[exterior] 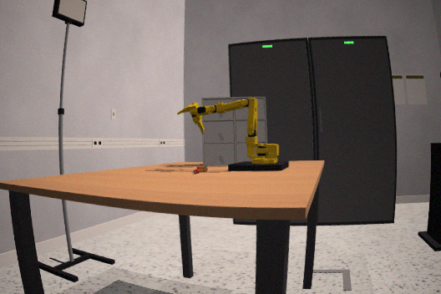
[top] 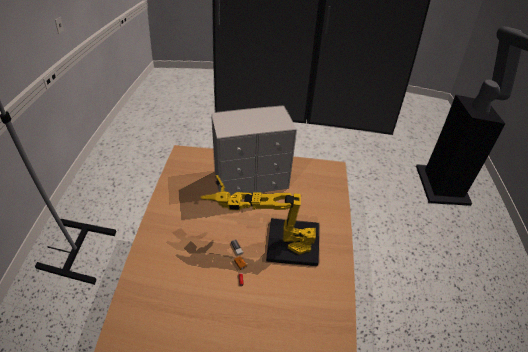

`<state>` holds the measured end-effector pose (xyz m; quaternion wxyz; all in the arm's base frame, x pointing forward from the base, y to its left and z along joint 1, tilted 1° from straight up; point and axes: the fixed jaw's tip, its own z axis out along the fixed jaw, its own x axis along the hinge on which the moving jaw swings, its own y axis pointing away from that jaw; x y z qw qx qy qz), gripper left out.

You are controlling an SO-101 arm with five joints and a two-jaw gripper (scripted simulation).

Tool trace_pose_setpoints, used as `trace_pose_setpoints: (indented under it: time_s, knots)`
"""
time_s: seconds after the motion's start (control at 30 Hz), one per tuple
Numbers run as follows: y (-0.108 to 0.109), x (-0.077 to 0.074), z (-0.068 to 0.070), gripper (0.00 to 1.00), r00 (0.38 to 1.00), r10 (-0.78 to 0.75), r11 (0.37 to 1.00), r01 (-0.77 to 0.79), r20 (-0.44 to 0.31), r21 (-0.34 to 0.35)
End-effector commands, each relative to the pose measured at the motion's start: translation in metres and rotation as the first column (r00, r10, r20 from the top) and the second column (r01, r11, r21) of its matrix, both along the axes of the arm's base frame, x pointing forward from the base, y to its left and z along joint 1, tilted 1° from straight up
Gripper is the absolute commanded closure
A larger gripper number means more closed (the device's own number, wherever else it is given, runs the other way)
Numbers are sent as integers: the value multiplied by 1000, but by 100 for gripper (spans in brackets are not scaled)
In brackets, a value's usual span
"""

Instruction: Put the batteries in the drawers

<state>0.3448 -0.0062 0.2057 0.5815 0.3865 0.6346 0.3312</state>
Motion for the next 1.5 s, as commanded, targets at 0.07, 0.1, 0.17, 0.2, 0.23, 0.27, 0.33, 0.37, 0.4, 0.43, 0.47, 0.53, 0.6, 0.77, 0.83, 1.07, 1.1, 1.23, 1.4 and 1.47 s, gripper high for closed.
trace_pose_setpoints:
  time_s: [0.07,0.1,0.17,0.2,0.23,0.27,0.33,0.37,0.4,0.43,0.47,0.53,0.6,0.77,0.83,1.07,1.1,1.23,1.4,1.47]
  knots:
    - [0,-1,2,0,1000,0,1000,0,5,1]
    - [0,-1,2,0,1000,0,1000,0,5,1]
    - [0,-1,2,0,1000,0,1000,0,5,1]
    - [0,-1,2,0,1000,0,1000,0,5,1]
    - [0,-1,2,0,1000,0,1000,0,5,1]
    - [0,-1,2,0,1000,0,1000,0,5,1]
    - [0,-1,2,0,1000,0,1000,0,5,1]
    - [0,-1,2,0,1000,0,1000,0,5,1]
    - [0,-1,2,0,1000,0,1000,0,5,1]
    - [0,-1,2,0,1000,0,1000,0,5,1]
    - [0,-1,2,0,1000,0,1000,0,5,1]
    - [0,-1,2,0,1000,0,1000,0,5,1]
    - [0,-1,2,0,1000,0,1000,0,5,1]
    - [0,-1,2,0,1000,0,1000,0,5,1]
    - [0,-1,2,0,1000,0,1000,0,5,1]
    - [-22,-9,-3,50,997,-60,996,56,-57,-66]
    - [-29,-13,-5,50,994,-80,993,73,-78,-88]
    - [-56,-28,-12,50,974,-157,976,129,-162,-173]
    - [-85,-53,-22,50,932,-248,947,175,-266,-270]
    - [-95,-64,-26,50,909,-281,934,186,-307,-304]
